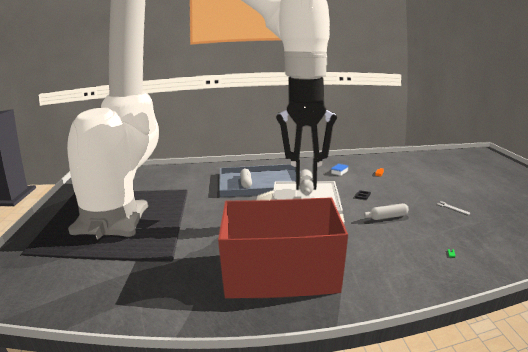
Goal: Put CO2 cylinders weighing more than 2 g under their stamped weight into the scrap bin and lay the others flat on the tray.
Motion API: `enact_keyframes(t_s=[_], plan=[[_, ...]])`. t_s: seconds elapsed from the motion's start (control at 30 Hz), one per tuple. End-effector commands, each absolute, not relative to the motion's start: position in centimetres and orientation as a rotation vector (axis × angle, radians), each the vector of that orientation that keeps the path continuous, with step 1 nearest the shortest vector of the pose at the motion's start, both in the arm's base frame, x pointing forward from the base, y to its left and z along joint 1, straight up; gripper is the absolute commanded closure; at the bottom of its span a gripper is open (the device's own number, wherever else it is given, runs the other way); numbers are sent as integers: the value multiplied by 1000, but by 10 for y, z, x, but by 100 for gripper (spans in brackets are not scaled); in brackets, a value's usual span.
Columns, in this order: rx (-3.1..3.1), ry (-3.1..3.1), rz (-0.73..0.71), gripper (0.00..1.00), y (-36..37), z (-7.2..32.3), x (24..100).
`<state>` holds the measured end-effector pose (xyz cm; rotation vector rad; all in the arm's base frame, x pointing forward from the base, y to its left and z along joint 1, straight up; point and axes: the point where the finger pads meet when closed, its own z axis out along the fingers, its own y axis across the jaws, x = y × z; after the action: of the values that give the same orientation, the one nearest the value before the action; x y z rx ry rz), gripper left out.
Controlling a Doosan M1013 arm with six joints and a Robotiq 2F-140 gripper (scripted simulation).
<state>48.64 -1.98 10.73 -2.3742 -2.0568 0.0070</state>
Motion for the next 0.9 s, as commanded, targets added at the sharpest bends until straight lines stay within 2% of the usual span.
enact_keyframes(t_s=[0.0, 0.6, 0.63, 0.87], plan=[[-2375, -2057, 5, 90, -20, 100, 487], [-2375, -2057, 5, 90, -20, 92, 487], [-2375, -2057, 5, 60, -20, 92, 487], [-2375, -2057, 5, 60, -20, 92, 487]])
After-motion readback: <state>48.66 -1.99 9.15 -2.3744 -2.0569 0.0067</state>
